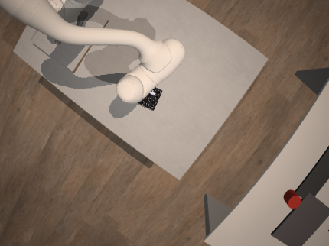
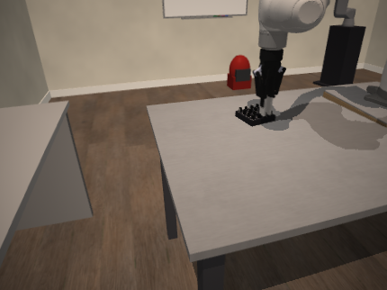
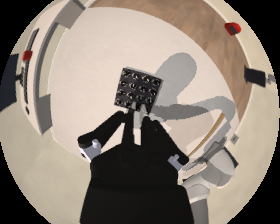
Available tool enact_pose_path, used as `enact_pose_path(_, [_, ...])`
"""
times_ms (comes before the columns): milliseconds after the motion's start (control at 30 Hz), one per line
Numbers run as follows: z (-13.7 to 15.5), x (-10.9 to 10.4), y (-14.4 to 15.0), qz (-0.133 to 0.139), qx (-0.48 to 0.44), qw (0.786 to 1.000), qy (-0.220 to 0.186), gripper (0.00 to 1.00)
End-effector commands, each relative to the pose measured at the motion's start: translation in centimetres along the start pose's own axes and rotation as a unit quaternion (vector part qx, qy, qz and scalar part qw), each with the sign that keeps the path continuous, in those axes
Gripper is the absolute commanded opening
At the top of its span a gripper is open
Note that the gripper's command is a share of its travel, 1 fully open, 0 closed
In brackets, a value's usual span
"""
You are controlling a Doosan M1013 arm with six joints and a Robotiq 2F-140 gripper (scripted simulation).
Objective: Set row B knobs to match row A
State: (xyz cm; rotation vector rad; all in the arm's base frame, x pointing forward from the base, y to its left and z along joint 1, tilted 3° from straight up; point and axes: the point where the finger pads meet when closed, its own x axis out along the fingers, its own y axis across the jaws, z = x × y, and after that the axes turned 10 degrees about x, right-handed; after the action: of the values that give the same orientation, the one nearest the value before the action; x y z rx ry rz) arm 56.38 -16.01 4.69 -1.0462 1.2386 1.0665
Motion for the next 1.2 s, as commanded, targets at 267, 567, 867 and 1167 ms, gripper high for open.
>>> enact_pose_path(267, [0.0,-0.4,0.0,0.0,0.0,1.0,0.0,0.12])
enact_pose_path(567, [0.0,-2.7,0.0,0.0,0.0,1.0,0.0,0.12])
enact_pose_path(867, [0.0,-3.8,0.0,0.0,0.0,1.0,0.0,0.12])
enact_pose_path(1167, [0.0,-3.8,0.0,0.0,0.0,1.0,0.0,0.12])
